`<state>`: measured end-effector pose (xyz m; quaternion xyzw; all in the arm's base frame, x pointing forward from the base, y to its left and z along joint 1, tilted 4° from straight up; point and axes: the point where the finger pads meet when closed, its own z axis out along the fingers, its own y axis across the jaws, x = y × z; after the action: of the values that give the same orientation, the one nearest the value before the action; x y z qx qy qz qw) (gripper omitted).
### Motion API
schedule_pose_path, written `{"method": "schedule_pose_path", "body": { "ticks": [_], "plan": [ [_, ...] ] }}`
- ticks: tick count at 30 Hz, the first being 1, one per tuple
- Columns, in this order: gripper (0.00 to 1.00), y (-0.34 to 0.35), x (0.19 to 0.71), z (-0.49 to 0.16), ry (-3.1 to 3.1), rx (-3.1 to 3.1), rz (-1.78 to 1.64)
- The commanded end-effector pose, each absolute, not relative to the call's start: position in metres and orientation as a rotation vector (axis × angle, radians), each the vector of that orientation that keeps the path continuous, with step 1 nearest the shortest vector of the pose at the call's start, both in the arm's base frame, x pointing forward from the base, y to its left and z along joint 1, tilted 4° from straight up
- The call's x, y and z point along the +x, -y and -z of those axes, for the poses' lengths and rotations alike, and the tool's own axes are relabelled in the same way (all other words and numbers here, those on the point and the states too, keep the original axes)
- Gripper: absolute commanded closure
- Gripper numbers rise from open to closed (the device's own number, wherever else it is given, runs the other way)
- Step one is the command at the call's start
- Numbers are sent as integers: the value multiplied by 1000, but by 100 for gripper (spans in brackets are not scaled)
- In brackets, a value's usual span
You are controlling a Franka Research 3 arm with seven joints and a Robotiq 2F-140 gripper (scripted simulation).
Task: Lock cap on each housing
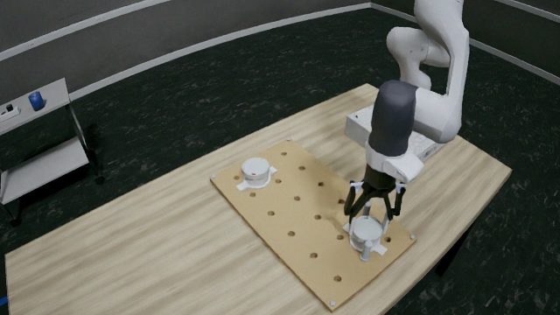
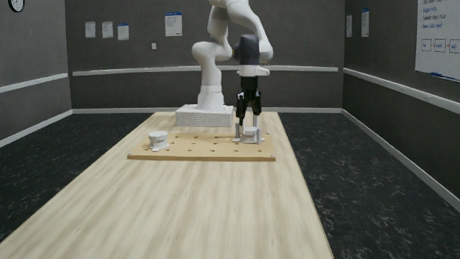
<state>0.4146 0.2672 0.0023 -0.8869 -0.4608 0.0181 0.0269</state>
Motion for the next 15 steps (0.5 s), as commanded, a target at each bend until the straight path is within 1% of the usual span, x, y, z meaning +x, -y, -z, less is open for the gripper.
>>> {"method": "schedule_pose_path", "body": {
  "ticks": [1,15],
  "plan": [
    [90,-265,413,-1,1618,-2618,-52],
    [90,-265,413,-1,1849,-2457,-43]
  ]
}}
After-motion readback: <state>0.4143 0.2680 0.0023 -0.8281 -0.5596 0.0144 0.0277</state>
